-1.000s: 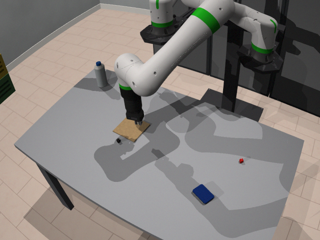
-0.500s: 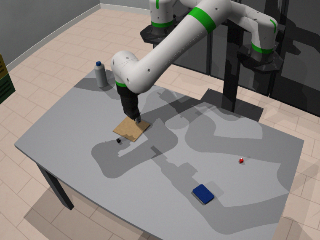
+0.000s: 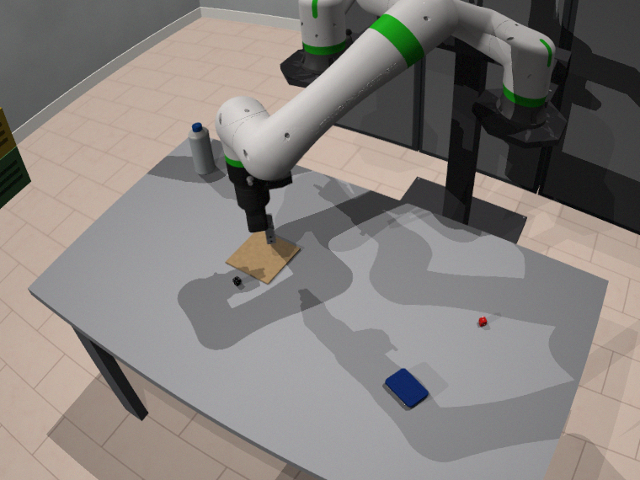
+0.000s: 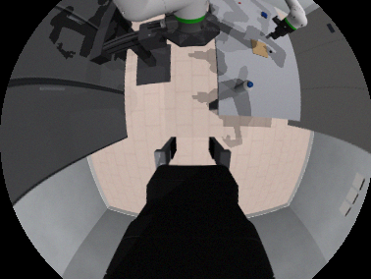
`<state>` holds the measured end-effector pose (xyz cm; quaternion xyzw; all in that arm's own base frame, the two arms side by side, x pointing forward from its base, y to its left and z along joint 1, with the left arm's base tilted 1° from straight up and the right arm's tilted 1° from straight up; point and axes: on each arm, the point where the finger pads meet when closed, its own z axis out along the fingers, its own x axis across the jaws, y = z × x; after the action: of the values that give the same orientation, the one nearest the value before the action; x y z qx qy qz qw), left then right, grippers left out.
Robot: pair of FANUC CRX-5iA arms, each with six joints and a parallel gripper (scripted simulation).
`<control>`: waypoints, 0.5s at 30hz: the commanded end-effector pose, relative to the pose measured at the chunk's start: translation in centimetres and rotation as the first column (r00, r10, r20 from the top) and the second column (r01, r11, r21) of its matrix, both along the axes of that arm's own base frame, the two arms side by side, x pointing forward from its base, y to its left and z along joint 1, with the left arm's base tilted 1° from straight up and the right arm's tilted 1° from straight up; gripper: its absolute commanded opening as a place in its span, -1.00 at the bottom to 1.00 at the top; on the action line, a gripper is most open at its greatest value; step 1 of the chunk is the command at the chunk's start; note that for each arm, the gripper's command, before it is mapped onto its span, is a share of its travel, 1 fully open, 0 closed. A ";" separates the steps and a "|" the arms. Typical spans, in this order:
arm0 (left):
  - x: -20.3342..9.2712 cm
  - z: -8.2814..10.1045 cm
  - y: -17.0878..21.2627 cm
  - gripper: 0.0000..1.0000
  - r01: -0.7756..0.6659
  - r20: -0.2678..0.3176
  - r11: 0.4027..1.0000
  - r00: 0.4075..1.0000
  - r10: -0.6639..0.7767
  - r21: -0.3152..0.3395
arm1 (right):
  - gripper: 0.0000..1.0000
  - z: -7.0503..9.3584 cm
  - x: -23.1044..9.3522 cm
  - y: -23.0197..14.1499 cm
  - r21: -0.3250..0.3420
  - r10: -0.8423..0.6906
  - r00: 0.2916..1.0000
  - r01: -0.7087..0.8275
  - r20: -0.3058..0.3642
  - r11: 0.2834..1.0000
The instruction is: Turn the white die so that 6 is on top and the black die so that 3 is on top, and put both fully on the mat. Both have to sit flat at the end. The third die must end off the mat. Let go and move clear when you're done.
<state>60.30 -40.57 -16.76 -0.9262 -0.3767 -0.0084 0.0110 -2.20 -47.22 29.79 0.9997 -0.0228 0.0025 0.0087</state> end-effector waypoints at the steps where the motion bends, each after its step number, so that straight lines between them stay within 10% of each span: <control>1: 0.1 0.2 -0.6 -0.32 0.172 -0.007 0.985 0.985 -0.172 -0.007 | 1.00 0.1 0.0 0.0 -0.002 0.000 1.000 0.000 0.000 1.000; 15: 0.2 0.2 -2.4 -0.32 0.599 -0.016 0.801 0.800 -0.599 -0.009 | 1.00 0.1 0.0 0.0 -0.002 0.000 1.000 0.000 0.000 1.000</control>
<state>60.38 -42.47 -16.76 -0.9923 -0.1235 -0.0051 0.0125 -2.20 -47.22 29.79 0.9997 -0.0228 0.0025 0.0087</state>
